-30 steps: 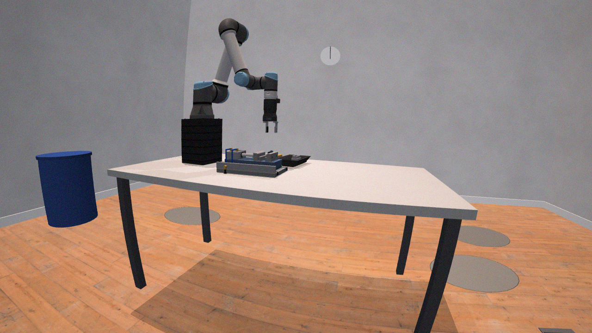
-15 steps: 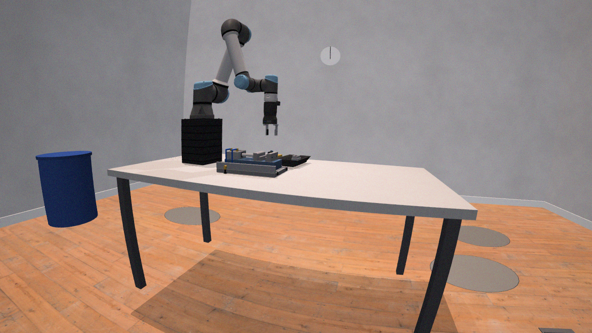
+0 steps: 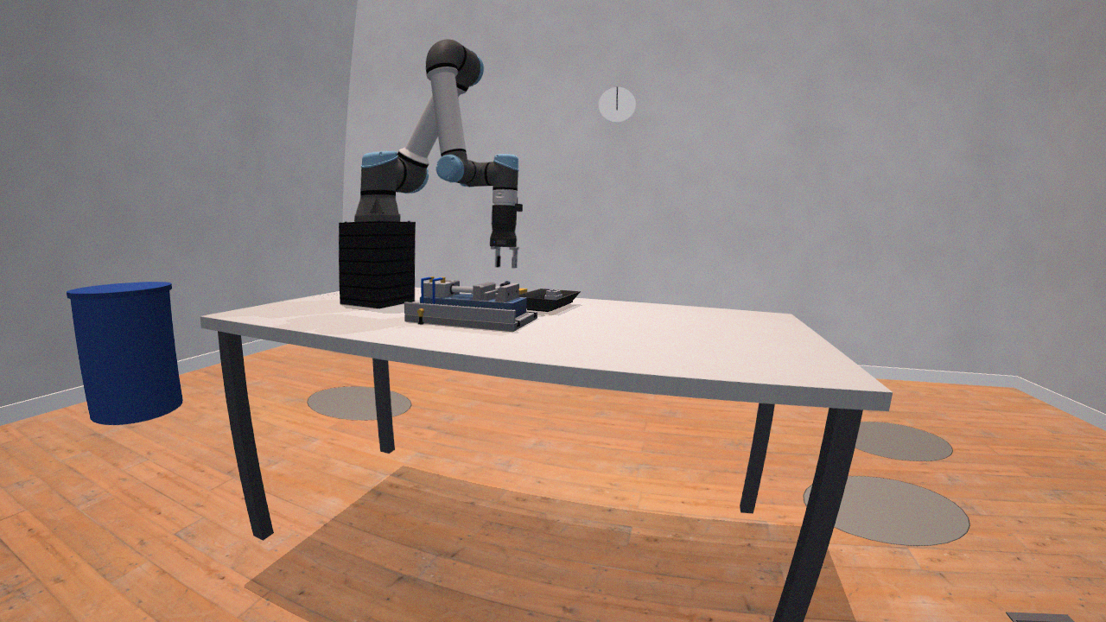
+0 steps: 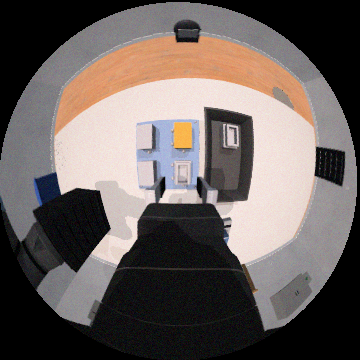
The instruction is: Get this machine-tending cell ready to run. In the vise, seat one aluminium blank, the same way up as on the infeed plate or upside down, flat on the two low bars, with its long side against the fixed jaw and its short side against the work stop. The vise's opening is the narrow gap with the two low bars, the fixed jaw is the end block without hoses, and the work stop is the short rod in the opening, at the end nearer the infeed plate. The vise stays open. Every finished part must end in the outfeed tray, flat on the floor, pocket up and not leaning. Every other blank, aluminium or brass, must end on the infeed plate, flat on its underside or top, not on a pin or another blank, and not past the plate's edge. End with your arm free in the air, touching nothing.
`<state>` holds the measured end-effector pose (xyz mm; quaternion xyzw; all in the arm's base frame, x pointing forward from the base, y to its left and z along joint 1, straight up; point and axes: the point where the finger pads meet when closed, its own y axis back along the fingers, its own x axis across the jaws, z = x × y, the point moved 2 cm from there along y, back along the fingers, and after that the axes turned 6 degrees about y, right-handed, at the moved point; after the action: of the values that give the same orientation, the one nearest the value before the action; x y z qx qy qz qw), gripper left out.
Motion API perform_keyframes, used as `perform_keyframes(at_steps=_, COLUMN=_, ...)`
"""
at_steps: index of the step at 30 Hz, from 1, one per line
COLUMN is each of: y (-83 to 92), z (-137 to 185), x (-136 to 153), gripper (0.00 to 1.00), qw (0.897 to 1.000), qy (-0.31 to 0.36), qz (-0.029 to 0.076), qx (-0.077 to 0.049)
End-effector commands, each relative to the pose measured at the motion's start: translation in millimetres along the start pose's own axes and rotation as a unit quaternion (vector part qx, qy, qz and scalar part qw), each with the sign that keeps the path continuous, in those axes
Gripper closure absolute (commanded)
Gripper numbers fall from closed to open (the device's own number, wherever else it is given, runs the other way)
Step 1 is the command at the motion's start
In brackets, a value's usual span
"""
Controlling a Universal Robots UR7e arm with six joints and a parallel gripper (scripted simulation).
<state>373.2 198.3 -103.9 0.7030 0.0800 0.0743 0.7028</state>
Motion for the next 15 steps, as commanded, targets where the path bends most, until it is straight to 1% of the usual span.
perform_keyframes(at_steps=1, y=-27.0, z=0, x=5, gripper=0.0, qw=1.0, qy=0.0, qz=0.006, qx=0.0)
perform_keyframes(at_steps=7, y=-48.3, z=0, x=5, gripper=0.0, qw=1.0, qy=0.0, qz=0.006, qx=0.0)
perform_keyframes(at_steps=9, y=-48.3, z=0, x=5, gripper=0.0, qw=1.0, qy=0.0, qz=0.006, qx=0.0)
perform_keyframes(at_steps=15, y=-63.6, z=0, x=5, gripper=0.0, qw=1.0, qy=0.0, qz=0.006, qx=0.0)
